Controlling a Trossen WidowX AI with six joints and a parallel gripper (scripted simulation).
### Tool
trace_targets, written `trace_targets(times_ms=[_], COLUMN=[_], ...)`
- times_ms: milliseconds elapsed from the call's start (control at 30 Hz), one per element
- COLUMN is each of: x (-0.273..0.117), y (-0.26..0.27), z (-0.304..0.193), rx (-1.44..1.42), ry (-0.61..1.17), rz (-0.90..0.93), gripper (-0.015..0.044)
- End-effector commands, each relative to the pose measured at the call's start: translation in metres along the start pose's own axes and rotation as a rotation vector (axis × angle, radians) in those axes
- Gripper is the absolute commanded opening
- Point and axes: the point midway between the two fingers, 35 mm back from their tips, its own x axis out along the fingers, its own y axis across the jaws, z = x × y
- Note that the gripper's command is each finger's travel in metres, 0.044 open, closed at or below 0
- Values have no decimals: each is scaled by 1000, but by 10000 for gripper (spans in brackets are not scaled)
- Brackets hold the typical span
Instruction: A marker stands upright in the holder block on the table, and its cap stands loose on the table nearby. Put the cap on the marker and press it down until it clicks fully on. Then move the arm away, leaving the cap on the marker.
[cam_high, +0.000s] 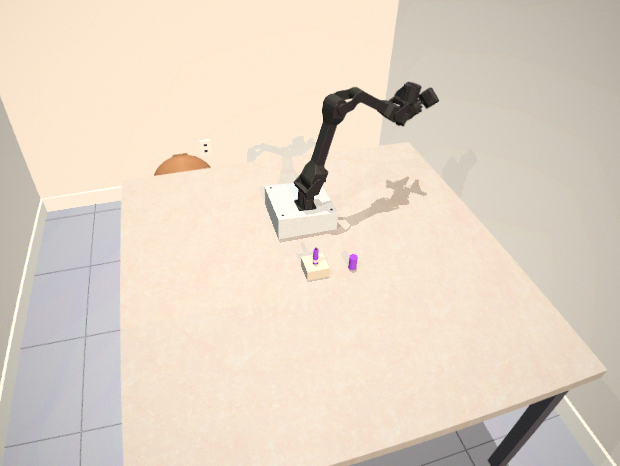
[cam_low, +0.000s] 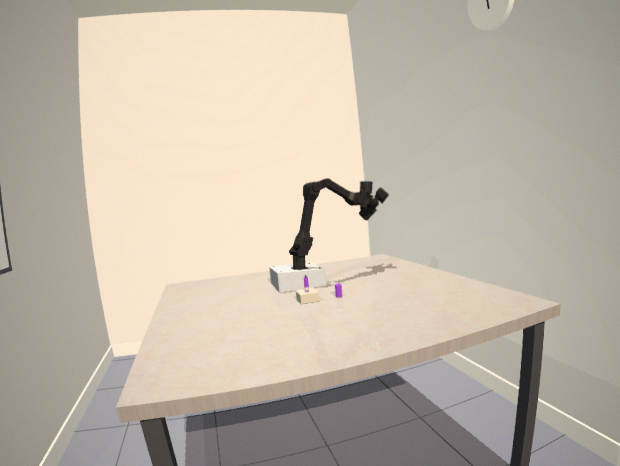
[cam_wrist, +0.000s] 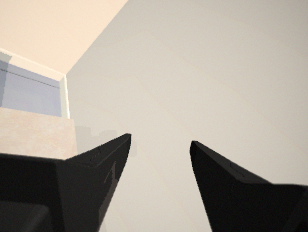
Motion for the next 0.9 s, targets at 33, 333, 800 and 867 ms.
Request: trace_targets(times_ms=[33, 333, 800, 867], x=[-42, -136, -335, -365], y=[-25, -43, -9, 2], z=[-76, -189, -294, -300], rx=[135, 461, 1052, 1147], ry=[224, 575, 1071, 1135], rz=[-53, -155, -430, -481], gripper=[237, 237, 237, 237])
